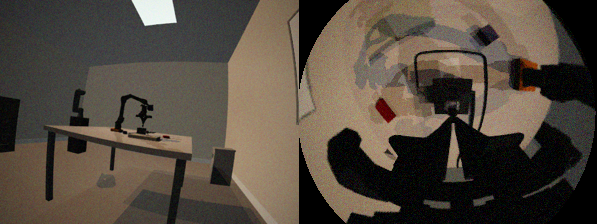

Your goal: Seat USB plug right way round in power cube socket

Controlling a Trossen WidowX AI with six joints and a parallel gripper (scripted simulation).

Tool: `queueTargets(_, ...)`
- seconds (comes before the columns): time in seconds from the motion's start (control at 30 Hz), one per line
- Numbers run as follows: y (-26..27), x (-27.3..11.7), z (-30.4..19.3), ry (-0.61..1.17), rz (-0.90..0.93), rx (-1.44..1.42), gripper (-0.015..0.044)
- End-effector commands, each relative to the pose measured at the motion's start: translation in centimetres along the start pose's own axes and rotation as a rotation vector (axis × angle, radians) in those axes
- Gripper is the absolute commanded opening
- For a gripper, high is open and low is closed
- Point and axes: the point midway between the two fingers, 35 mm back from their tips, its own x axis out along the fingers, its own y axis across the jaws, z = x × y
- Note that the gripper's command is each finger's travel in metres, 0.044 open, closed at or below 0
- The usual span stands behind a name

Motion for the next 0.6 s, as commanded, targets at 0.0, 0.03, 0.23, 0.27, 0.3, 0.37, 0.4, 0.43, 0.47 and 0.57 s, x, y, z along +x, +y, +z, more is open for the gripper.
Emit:
queueTargets(0.0, -0.05, 0.11, -0.04, 0.005, -0.002, 0.006, 0.0)
queueTargets(0.03, -0.05, 0.12, -0.05, 0.006, -0.002, 0.006, 0.0)
queueTargets(0.23, -0.05, 0.19, -0.08, 0.01, -0.002, 0.008, 0.0)
queueTargets(0.27, -0.05, 0.2, -0.09, 0.011, -0.002, 0.008, 0.0)
queueTargets(0.3, -0.05, 0.22, -0.09, 0.011, -0.002, 0.008, 0.0)
queueTargets(0.37, -0.05, 0.24, -0.09, 0.011, -0.002, 0.008, 0.0)
queueTargets(0.4, -0.05, 0.25, -0.09, 0.011, -0.002, 0.008, 0.0)
queueTargets(0.43, -0.05, 0.26, -0.08, 0.011, -0.002, 0.008, 0.0)
queueTargets(0.47, -0.05, 0.28, -0.08, 0.011, -0.002, 0.008, 0.0)
queueTargets(0.57, -0.05, 0.31, -0.08, 0.011, -0.002, 0.008, 0.0)
